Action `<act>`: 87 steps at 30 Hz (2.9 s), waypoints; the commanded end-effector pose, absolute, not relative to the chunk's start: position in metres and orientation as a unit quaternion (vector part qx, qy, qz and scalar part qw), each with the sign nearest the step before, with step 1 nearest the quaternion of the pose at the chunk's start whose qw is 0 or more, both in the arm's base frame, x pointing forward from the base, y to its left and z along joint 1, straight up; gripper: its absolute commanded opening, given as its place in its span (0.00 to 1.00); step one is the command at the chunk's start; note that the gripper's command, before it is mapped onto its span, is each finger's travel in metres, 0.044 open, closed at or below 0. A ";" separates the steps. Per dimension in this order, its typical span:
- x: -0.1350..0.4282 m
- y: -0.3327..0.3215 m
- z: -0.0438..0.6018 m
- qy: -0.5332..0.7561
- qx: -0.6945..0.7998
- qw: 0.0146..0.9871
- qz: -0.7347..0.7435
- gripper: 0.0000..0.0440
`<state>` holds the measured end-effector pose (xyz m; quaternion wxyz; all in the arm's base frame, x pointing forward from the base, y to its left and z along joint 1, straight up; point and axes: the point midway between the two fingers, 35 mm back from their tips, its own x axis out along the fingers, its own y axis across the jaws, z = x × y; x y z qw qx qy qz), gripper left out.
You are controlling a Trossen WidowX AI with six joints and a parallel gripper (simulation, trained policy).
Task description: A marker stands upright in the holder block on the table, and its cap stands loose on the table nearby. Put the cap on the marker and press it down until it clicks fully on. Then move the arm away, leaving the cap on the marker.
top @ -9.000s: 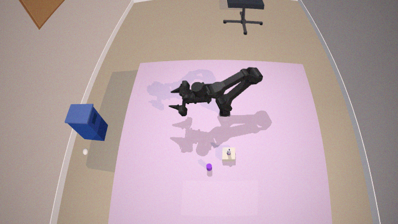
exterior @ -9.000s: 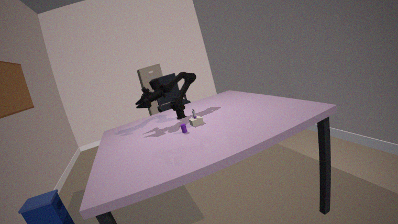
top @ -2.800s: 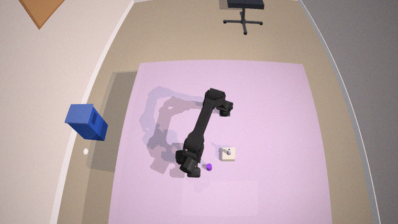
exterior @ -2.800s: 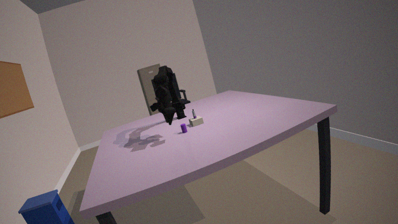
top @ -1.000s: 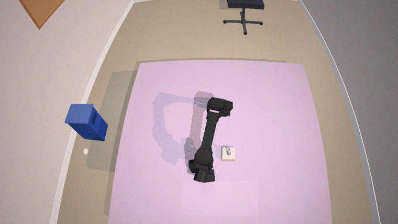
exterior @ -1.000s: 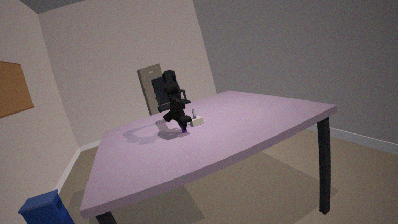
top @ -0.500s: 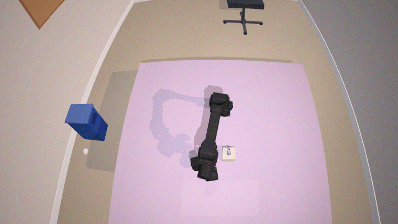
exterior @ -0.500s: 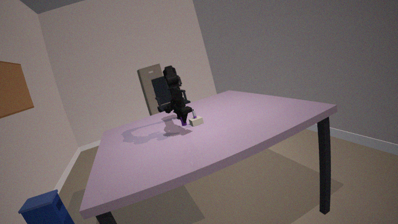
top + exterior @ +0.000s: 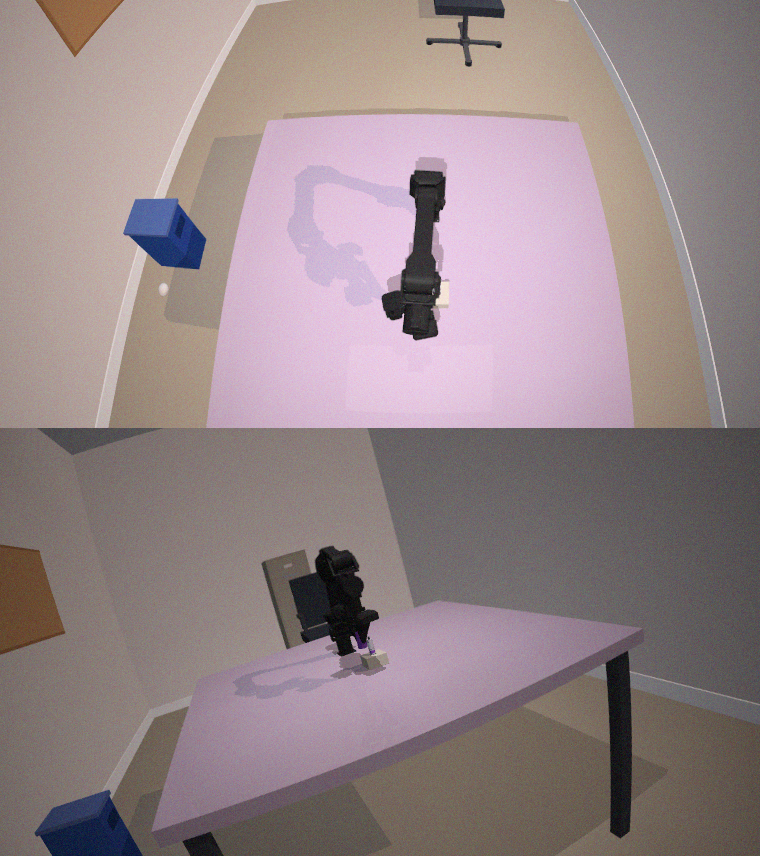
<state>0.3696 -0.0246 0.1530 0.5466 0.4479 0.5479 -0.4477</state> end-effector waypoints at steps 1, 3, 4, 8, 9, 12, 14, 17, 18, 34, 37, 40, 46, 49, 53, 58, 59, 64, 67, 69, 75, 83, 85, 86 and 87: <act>0.363 -0.012 0.166 0.549 0.451 0.546 -0.444 0.10; 0.358 -0.007 0.171 0.552 0.449 0.544 -0.444 0.09; 0.356 -0.004 0.173 0.554 0.448 0.543 -0.444 0.09; 0.345 0.006 0.180 0.562 0.442 0.540 -0.444 0.07; 0.342 0.008 0.182 0.564 0.441 0.539 -0.444 0.07; 0.335 0.014 0.184 0.571 0.436 0.535 -0.445 0.05; 0.330 0.016 0.184 0.574 0.433 0.532 -0.446 0.04; 0.325 0.019 0.184 0.577 0.431 0.531 -0.447 0.02; 0.324 0.019 0.184 0.578 0.430 0.530 -0.447 0.02; 0.300 0.023 0.180 0.584 0.425 0.519 -0.458 0.00; 0.297 0.023 0.179 0.583 0.425 0.517 -0.460 0.00; 0.296 0.023 0.175 0.582 0.425 0.515 -0.463 0.00; 0.293 0.022 0.169 0.579 0.427 0.513 -0.468 0.00; 0.293 0.021 0.166 0.577 0.428 0.512 -0.470 0.00; 0.291 0.021 0.162 0.574 0.431 0.512 -0.472 0.00; 0.290 0.020 0.159 0.570 0.434 0.511 -0.474 0.00; 0.290 0.020 0.158 0.570 0.434 0.511 -0.475 0.00; 0.289 0.020 0.155 0.566 0.438 0.511 -0.477 0.00; 0.289 0.021 0.151 0.565 0.439 0.509 -0.478 0.00; 0.288 0.021 0.148 0.567 0.439 0.507 -0.479 0.00; 0.288 0.023 0.138 0.571 0.439 0.502 -0.478 0.00; 0.286 0.024 0.123 0.578 0.437 0.494 -0.480 0.00; 0.287 0.025 0.119 0.579 0.437 0.494 -0.480 0.00; 0.287 0.025 0.117 0.580 0.437 0.494 -0.479 0.00; 0.287 0.025 0.115 0.580 0.436 0.494 -0.478 0.00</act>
